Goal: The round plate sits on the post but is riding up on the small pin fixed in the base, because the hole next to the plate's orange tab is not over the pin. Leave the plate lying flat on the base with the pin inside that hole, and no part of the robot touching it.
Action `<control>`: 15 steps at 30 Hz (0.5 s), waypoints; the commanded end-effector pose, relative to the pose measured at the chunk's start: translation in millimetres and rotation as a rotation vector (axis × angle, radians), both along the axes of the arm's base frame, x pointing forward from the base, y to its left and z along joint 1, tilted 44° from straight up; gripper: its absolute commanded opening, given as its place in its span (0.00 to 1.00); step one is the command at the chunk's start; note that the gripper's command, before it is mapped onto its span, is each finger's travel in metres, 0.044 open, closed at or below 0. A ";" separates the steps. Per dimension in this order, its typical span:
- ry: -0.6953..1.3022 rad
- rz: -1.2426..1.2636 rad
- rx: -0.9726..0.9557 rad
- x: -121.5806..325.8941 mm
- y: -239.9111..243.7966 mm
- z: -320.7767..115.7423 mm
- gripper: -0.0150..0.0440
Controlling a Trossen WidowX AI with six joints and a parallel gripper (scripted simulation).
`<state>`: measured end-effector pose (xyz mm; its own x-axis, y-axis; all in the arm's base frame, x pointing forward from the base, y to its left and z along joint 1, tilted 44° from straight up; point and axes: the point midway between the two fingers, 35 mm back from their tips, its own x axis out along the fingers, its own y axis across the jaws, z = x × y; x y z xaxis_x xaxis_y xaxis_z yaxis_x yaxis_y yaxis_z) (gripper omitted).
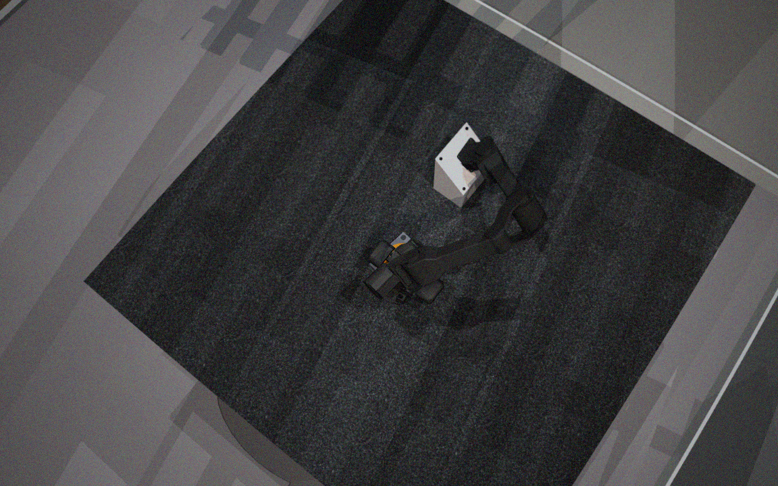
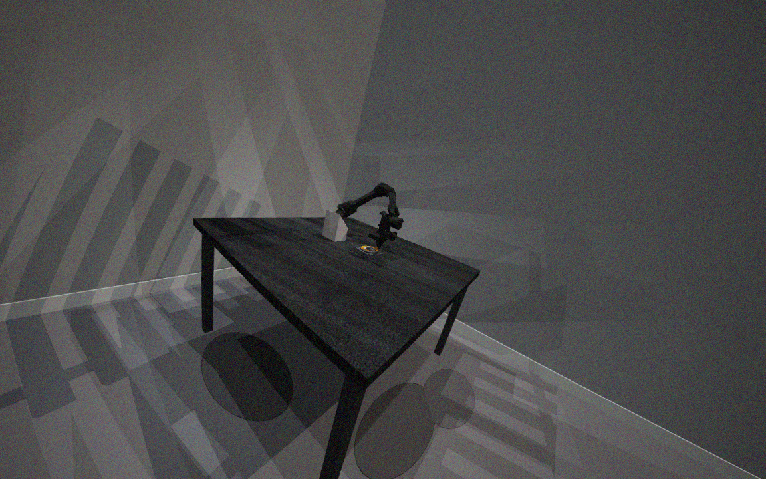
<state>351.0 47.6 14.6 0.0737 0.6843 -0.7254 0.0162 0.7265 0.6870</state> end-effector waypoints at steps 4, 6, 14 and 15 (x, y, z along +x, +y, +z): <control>-0.006 -0.001 -0.001 7.6 -8.7 -2.8 0.25; -0.006 -0.001 -0.001 8.7 -10.4 -3.8 0.25; -0.007 -0.001 -0.002 12.5 -16.3 -9.2 0.25; -0.007 -0.001 -0.002 12.9 -17.0 -9.8 0.25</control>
